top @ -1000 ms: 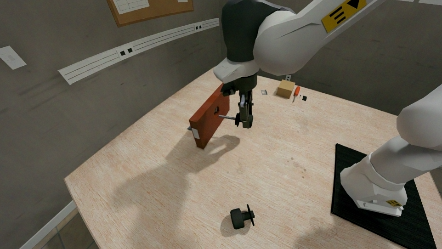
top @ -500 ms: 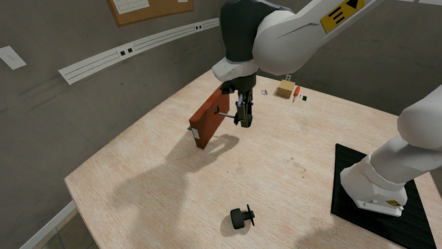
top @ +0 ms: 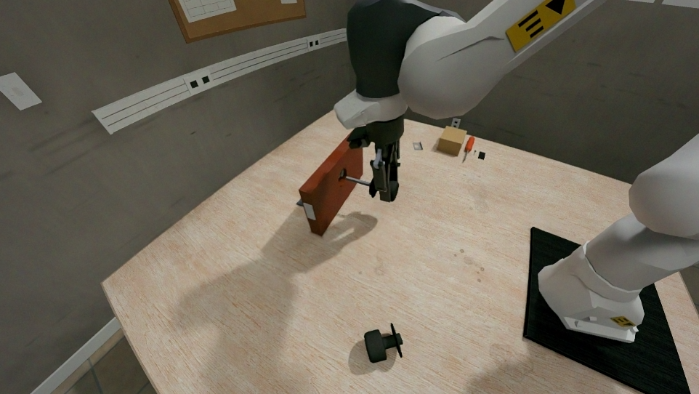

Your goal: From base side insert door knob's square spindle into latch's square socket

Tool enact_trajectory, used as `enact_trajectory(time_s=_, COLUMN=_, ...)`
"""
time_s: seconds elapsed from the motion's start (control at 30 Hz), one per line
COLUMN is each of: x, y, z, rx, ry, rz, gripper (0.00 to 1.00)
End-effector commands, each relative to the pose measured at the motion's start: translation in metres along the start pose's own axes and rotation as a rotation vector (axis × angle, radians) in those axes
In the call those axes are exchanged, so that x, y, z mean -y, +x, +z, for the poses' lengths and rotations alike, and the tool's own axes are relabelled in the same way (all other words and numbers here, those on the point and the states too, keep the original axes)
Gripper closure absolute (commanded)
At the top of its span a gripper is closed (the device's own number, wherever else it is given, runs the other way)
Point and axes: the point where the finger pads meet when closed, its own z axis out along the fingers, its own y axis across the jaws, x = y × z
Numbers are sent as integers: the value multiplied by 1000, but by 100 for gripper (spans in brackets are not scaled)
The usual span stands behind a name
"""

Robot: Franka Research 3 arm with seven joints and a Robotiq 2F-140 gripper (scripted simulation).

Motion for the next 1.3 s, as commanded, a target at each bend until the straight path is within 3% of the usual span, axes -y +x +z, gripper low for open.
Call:
enact_trajectory(time_s=0.0, x=-1, y=2, z=-1, rx=2, ry=-4, rz=22, gripper=58)
enact_trajectory(time_s=1.27, x=-1, y=10, z=-1, rx=3, ry=-3, rz=8, gripper=58)
